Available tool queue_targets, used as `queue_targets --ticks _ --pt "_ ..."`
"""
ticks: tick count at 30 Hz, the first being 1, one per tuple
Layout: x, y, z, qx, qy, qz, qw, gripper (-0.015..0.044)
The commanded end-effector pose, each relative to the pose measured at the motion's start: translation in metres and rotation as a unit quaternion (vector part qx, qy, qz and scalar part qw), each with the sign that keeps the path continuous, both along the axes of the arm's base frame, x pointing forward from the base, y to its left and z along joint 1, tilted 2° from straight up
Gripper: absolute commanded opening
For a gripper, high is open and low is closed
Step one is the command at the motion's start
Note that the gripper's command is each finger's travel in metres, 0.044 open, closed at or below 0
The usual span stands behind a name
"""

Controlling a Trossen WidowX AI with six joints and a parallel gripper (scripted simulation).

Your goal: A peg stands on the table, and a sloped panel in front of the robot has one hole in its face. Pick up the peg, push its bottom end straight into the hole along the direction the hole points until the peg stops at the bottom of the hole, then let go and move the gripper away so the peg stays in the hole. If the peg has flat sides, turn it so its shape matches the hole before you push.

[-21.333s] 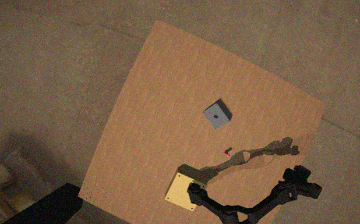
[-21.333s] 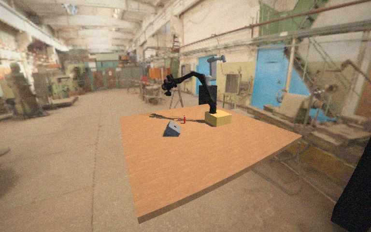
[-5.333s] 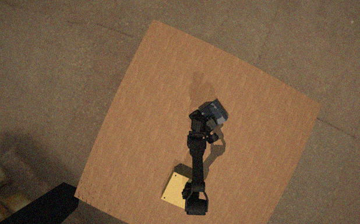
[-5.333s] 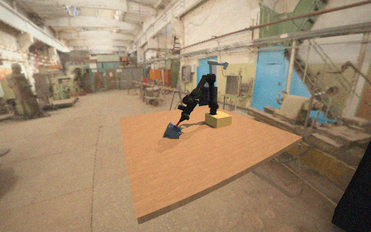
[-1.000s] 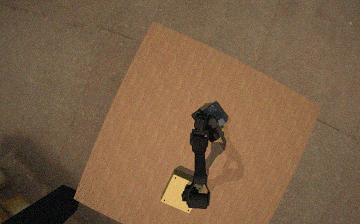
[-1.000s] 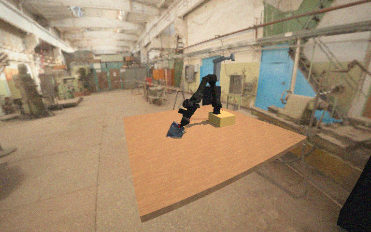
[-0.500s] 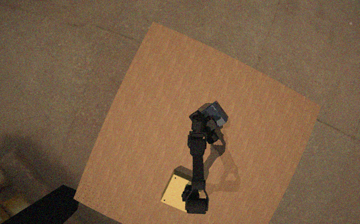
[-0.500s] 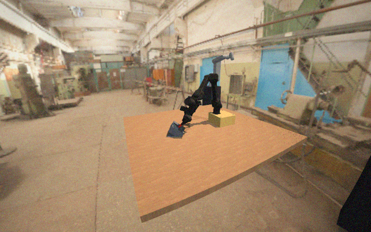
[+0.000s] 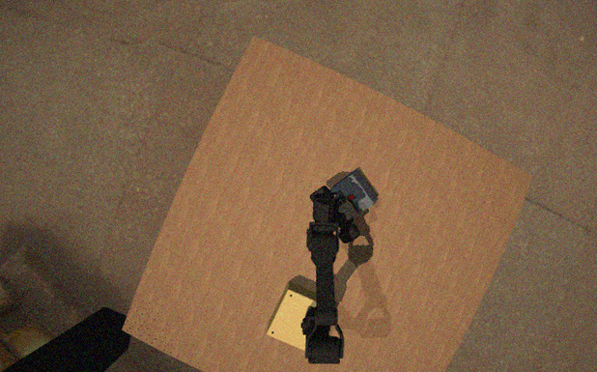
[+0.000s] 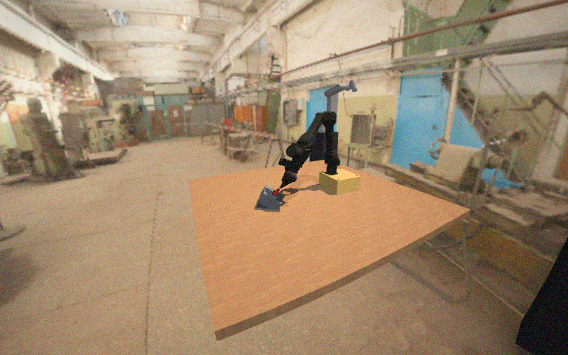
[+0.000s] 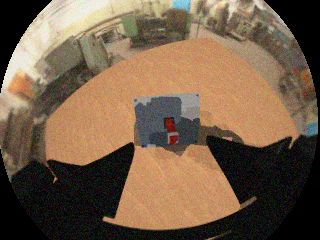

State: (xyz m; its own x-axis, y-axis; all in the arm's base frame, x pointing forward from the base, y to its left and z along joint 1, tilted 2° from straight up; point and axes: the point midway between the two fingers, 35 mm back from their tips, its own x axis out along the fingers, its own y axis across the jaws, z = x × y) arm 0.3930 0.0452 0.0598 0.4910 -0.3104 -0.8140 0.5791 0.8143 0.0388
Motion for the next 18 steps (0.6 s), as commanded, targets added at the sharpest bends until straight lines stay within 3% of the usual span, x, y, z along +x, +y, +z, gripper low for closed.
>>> queue_targets --ticks 1,18 --pt "-0.003 0.003 0.008 0.0 -0.002 -0.002 1.0 0.044" --pt "-0.019 0.013 0.03 0.0 -0.001 -0.001 1.0 0.044"
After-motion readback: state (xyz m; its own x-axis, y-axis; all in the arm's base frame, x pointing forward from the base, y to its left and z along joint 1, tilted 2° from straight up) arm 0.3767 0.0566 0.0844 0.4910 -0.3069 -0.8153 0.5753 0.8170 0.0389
